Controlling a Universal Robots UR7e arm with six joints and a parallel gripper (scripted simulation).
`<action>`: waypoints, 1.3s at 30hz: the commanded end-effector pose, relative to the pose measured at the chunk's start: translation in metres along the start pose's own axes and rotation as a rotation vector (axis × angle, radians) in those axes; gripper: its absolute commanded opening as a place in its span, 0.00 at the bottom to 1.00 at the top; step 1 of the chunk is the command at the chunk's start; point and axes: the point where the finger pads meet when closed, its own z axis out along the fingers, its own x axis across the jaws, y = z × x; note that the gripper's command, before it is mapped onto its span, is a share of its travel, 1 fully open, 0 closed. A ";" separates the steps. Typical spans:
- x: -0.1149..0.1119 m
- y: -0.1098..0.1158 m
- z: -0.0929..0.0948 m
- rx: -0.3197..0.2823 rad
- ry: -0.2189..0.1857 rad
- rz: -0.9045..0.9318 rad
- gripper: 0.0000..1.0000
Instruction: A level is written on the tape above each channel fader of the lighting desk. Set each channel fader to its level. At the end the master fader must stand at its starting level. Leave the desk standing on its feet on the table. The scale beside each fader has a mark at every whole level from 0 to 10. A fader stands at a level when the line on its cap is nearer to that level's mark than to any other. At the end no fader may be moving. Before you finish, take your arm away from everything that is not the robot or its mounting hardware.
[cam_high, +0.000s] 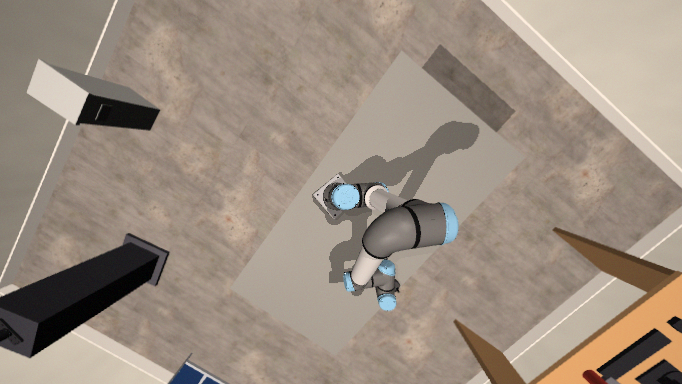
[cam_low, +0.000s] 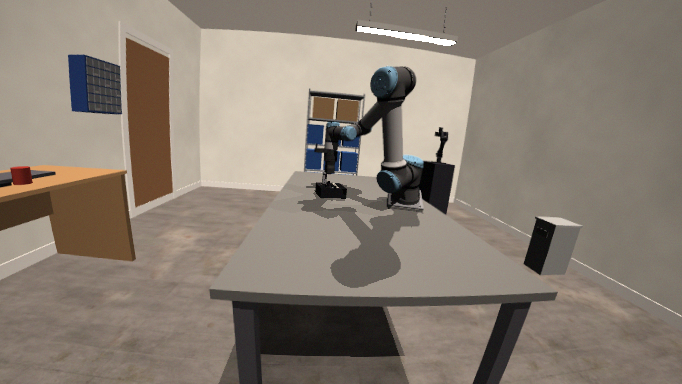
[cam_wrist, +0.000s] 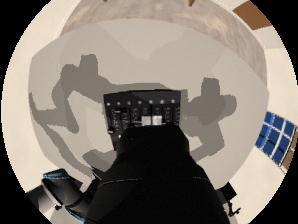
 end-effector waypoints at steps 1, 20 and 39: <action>0.000 0.003 0.000 0.000 0.001 0.000 0.00; 0.000 0.013 0.000 0.000 0.001 0.000 0.00; 0.000 0.019 0.000 0.000 0.001 0.000 0.00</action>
